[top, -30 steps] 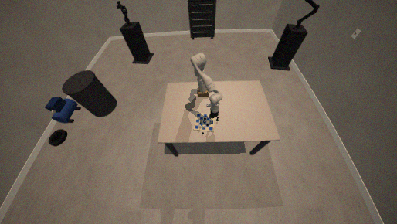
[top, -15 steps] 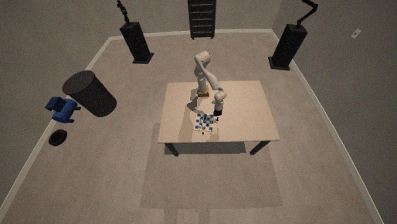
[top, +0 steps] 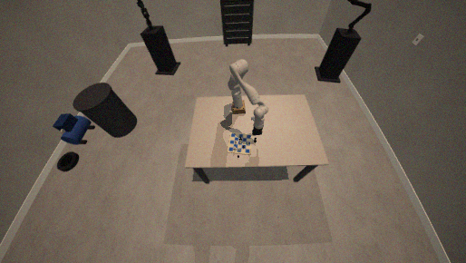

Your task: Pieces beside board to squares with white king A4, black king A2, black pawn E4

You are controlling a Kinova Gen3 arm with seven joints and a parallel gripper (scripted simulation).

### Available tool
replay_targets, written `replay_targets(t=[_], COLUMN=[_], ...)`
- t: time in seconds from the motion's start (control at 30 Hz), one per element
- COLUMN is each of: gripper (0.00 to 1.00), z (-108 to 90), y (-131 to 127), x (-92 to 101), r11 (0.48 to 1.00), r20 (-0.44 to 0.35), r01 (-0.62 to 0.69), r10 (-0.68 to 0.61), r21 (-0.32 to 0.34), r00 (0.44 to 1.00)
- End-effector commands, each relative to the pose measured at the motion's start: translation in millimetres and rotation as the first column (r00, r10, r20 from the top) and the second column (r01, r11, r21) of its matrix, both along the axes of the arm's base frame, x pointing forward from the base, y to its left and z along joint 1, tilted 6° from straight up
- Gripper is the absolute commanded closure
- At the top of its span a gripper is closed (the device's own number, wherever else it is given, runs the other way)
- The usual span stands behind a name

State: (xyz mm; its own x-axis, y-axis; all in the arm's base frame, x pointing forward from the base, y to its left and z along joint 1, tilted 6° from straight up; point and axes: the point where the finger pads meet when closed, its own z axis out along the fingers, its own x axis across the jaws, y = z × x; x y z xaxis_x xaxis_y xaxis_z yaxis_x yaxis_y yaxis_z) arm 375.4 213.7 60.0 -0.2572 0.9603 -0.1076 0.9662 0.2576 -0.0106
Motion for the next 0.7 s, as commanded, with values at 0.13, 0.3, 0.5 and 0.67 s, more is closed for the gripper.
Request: replay_targets(t=[0.13,0.3,0.5,0.67], gripper=[0.21,0.21,0.21,0.21], z=[1.1,1.1,1.1,1.1], y=[3.7,3.7,3.7,3.7], x=[-0.1,-0.1,-0.1,-0.1], r11=[1.000,1.000,1.000,1.000], r20=[0.006,0.006,0.006,0.006], r01=[0.014,0.014,0.014,0.014], r10=[-0.014,-0.014,-0.014,-0.014], r21=[0.008,0.008,0.008,0.008], r00=[1.000,1.000,1.000,1.000])
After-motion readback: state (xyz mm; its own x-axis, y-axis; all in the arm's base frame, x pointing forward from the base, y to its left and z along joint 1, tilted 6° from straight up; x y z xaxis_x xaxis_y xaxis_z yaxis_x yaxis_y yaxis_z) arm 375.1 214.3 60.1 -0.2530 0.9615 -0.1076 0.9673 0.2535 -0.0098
